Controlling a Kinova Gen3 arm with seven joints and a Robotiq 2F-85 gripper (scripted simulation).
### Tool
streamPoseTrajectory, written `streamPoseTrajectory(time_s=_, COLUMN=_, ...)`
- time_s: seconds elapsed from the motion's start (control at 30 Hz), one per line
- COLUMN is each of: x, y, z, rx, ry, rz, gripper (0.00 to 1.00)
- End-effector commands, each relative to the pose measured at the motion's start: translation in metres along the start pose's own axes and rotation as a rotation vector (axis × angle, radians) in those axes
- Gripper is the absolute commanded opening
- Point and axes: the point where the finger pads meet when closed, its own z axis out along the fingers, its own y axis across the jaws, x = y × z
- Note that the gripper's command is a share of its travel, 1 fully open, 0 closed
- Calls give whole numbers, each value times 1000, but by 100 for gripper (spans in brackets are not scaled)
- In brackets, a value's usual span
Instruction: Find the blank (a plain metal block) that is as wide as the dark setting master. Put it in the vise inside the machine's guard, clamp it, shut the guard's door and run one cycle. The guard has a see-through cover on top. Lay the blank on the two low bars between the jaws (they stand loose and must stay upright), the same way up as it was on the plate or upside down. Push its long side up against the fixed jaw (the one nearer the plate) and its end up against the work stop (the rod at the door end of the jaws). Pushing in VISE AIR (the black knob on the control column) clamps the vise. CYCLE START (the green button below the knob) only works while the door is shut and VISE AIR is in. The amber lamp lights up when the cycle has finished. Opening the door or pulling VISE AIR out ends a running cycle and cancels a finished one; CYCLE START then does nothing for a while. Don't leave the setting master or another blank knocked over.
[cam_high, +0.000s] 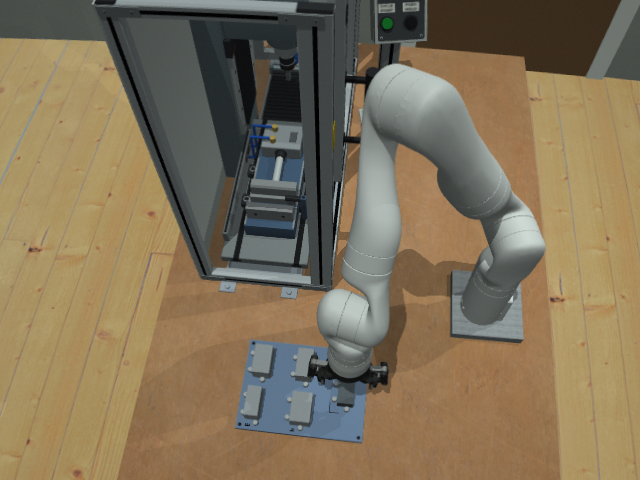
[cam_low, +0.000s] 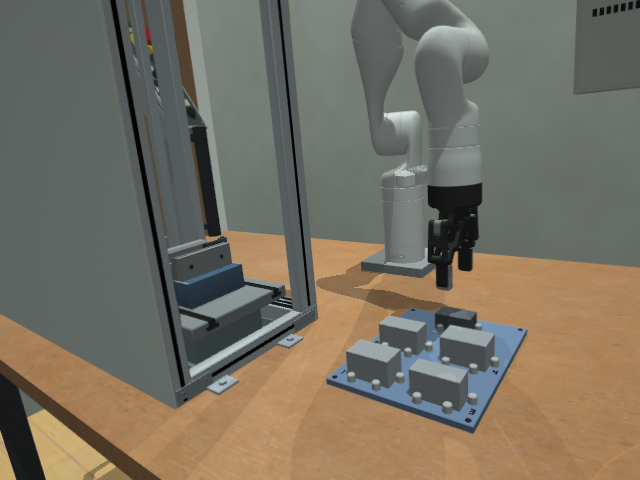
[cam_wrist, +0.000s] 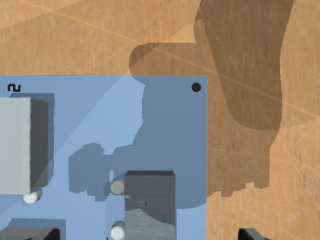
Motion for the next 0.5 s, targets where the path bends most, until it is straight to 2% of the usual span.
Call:
streamPoseTrajectory(time_s=0.0, x=0, y=0, z=6, rx=1, ry=-1, rz=0, gripper=100)
streamPoseTrajectory(time_s=0.13, x=0, y=0, z=30, rx=1, ry=-1, rz=0, gripper=100)
streamPoseTrajectory(time_s=0.47, x=0, y=0, z=30, rx=1, ry=-1, rz=0, gripper=100)
